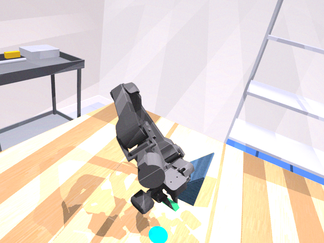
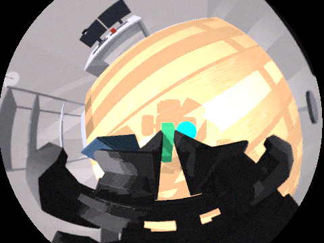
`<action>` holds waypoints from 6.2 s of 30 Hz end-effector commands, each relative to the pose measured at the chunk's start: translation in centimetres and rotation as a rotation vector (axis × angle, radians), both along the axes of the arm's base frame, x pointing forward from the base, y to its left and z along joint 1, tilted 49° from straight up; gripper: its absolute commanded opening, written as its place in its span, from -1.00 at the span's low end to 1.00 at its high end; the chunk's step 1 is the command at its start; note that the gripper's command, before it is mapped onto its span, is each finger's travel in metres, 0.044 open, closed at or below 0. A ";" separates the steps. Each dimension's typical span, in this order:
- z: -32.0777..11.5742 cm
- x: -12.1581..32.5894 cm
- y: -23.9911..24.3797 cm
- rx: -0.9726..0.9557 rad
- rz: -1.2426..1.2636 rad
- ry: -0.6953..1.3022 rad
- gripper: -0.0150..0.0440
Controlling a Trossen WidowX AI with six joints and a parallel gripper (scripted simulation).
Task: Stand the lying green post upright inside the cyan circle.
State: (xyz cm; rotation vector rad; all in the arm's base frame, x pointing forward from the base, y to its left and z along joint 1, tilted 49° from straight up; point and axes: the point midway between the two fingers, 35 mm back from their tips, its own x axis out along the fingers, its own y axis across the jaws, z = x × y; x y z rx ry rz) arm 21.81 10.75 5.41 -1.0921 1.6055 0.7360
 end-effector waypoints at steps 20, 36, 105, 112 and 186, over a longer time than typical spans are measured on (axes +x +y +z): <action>-0.1 -0.2 -0.1 0.177 0.012 -0.020 -0.42; 0.0 -0.1 -0.1 0.289 0.030 -0.049 -0.42; 1.5 0.4 -0.2 0.698 0.208 -0.312 -0.42; 1.8 0.4 -0.2 0.730 0.234 -0.349 -0.42; -1.4 1.4 -5.6 0.844 0.396 -0.548 -0.42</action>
